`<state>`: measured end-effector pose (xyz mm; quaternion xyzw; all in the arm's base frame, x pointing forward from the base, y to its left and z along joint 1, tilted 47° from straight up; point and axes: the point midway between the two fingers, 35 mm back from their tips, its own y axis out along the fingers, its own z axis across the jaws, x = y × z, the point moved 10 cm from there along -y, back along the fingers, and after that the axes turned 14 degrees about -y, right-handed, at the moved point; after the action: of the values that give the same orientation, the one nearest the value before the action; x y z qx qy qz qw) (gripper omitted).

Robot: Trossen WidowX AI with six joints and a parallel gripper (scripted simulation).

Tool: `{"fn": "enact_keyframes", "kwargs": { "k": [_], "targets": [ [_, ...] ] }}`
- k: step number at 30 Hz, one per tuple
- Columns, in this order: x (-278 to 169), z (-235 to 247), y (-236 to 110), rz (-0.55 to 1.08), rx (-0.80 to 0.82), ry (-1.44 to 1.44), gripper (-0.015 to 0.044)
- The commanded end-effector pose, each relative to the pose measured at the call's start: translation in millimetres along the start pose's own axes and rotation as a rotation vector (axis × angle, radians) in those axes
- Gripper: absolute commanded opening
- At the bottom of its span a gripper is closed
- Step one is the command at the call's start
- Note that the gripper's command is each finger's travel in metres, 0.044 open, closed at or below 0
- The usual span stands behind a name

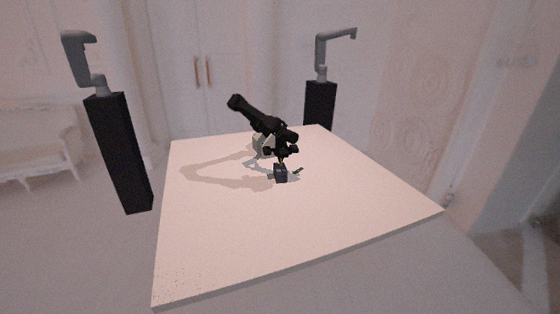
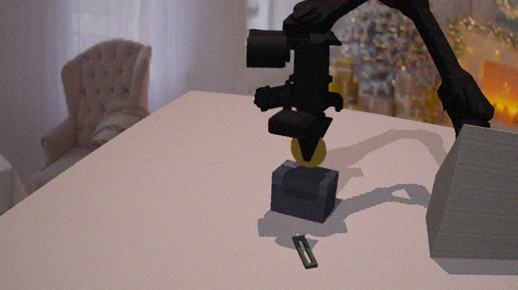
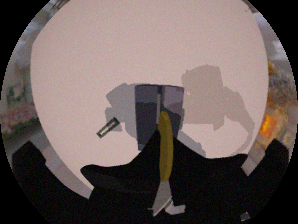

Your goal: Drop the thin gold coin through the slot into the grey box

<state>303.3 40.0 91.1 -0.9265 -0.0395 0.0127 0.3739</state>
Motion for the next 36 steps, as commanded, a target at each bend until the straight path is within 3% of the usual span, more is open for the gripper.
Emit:
{"fn": "enact_keyframes", "kwargs": {
  "k": [1,18,24,33,36],
  "targets": [
    [-0.9,0.7,3.1,0.003,-0.006,-0.008,0.0000],
    [-1.5,1.4,10.0,0.003,-0.006,-0.011,0.0000],
    [-0.1,0.4,6.9,-0.002,0.000,-0.002,0.0157],
    [-0.1,0.4,6.9,-0.002,0.000,-0.002,0.0161],
    [0.0,0.6,0.3,-0.002,0.001,-0.002,0.0239]
  ]
}}
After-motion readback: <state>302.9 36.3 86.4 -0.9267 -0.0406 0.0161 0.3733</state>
